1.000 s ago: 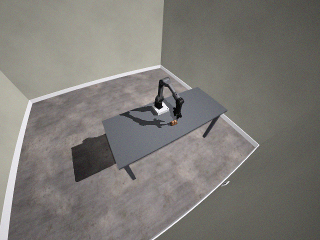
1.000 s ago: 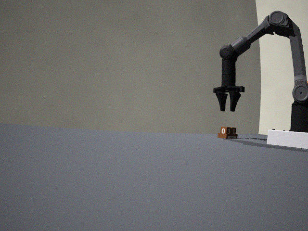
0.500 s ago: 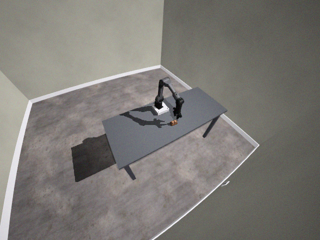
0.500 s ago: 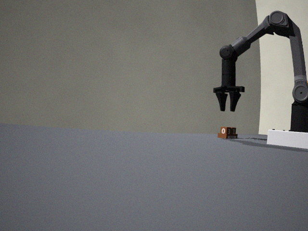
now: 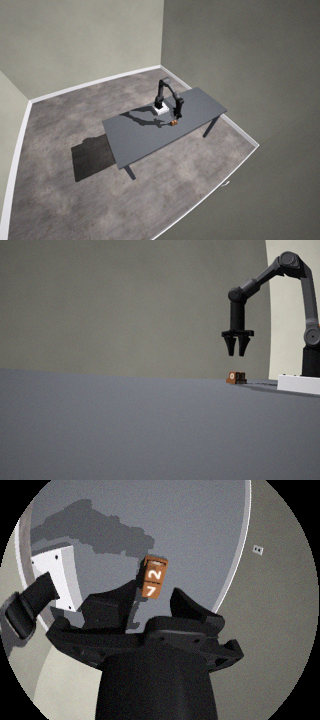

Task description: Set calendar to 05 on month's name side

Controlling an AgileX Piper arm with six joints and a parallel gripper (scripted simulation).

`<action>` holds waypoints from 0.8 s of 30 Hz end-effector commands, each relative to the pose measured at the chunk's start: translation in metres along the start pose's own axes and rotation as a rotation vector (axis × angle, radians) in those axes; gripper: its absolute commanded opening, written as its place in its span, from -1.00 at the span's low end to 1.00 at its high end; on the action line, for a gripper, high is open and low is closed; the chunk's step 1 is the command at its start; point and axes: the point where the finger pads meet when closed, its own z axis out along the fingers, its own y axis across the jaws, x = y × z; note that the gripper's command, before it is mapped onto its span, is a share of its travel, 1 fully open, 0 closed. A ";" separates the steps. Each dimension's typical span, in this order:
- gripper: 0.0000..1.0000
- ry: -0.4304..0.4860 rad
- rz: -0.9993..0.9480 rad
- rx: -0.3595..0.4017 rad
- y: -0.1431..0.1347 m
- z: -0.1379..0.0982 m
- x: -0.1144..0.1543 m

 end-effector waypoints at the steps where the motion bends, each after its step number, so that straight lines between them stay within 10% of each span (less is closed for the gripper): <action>1: 0.25 0.002 0.002 -0.004 0.001 0.003 0.001; 24: 0.25 0.002 0.002 -0.004 0.001 0.031 0.001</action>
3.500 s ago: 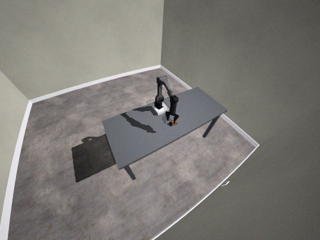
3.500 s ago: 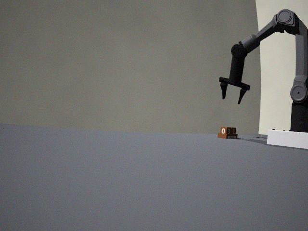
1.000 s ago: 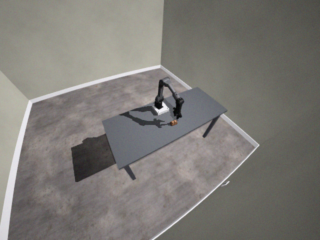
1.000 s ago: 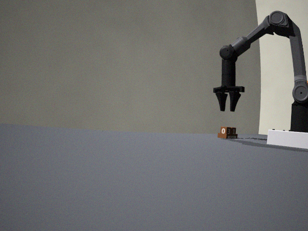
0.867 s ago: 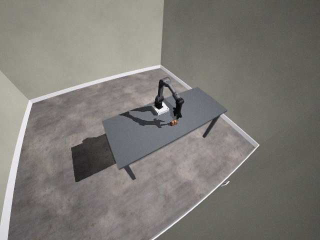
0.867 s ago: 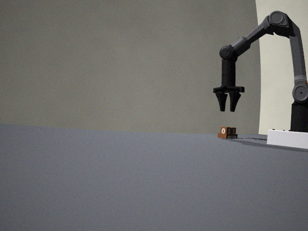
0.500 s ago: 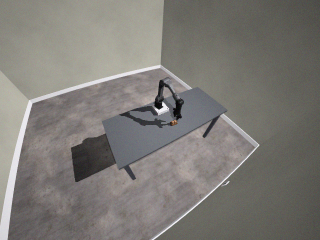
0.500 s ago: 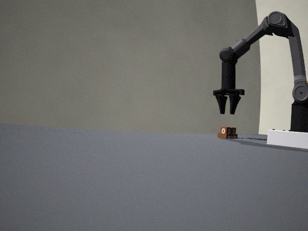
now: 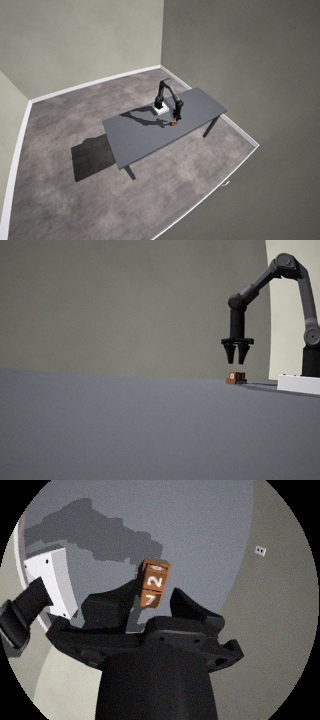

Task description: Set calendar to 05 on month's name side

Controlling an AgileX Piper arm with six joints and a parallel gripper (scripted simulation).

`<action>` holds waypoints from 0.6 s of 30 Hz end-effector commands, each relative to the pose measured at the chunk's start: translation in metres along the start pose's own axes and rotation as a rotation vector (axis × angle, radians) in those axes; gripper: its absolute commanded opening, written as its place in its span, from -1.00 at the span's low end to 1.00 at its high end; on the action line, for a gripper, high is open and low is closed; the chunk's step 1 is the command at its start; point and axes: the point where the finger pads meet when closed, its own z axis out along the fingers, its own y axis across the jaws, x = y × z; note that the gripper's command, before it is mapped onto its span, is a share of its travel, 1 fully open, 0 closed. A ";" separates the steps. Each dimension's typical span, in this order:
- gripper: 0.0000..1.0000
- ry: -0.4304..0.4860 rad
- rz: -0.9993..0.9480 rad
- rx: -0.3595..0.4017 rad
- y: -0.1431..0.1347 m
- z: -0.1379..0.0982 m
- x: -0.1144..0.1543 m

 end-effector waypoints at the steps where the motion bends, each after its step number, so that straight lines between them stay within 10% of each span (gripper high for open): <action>1: 0.25 0.001 0.002 -0.002 0.001 0.004 0.001; 18: 0.25 0.001 0.002 -0.001 0.000 0.020 0.001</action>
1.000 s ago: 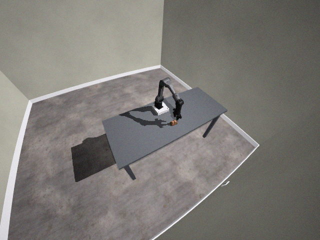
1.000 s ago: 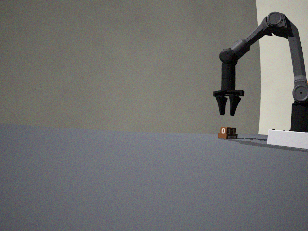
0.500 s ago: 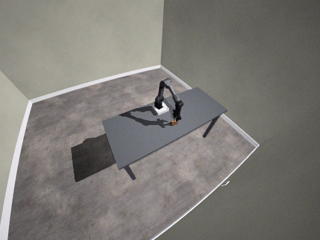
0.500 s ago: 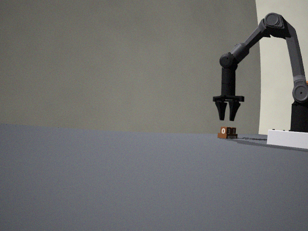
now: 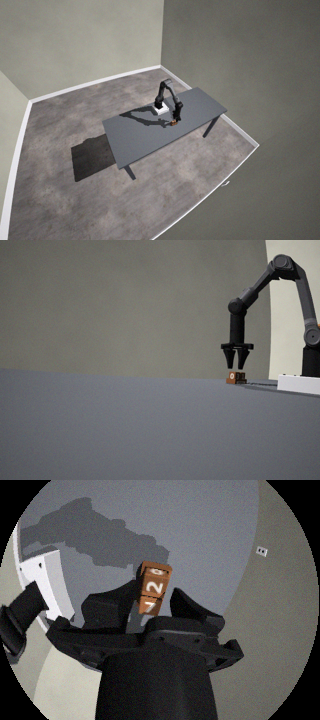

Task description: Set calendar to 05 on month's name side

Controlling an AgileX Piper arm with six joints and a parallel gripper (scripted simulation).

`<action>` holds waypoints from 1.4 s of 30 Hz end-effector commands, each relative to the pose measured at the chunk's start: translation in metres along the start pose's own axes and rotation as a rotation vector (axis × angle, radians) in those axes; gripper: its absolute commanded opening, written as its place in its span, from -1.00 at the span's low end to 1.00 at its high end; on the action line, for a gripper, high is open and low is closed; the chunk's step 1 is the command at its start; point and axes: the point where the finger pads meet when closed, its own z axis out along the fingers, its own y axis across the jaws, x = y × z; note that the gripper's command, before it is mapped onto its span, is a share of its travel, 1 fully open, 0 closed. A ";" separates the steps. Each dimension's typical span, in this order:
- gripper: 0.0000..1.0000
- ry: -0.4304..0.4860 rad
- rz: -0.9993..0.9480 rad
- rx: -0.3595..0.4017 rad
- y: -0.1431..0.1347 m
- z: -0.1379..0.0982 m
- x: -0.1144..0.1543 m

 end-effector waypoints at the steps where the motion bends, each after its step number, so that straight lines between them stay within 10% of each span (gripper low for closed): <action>1: 0.25 0.001 0.002 -0.002 0.001 0.002 0.001; 42: 0.25 0.001 0.002 -0.001 0.000 0.003 0.001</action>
